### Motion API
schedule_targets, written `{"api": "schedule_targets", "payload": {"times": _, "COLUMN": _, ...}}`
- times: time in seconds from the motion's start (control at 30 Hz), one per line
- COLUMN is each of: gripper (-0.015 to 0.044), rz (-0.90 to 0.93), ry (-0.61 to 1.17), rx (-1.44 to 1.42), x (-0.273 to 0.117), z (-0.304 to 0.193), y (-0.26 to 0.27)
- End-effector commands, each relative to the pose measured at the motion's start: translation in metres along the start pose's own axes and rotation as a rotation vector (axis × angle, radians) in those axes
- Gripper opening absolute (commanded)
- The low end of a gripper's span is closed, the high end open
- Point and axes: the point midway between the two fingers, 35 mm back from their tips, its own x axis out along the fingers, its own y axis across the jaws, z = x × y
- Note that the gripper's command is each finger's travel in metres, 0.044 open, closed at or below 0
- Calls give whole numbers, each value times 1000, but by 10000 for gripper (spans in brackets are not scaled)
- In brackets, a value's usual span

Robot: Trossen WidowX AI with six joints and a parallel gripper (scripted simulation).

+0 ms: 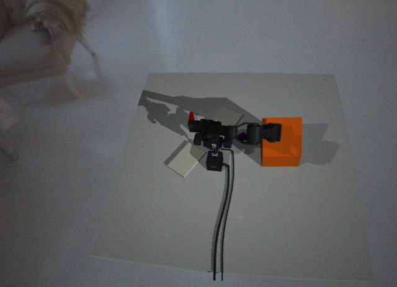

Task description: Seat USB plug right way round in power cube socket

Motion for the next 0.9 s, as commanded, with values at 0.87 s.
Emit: {"api": "schedule_targets", "payload": {"times": 0.87, "gripper": 0, "rz": 1, "ry": 0, "rx": 0, "x": -5, "z": 0, "y": 0}}
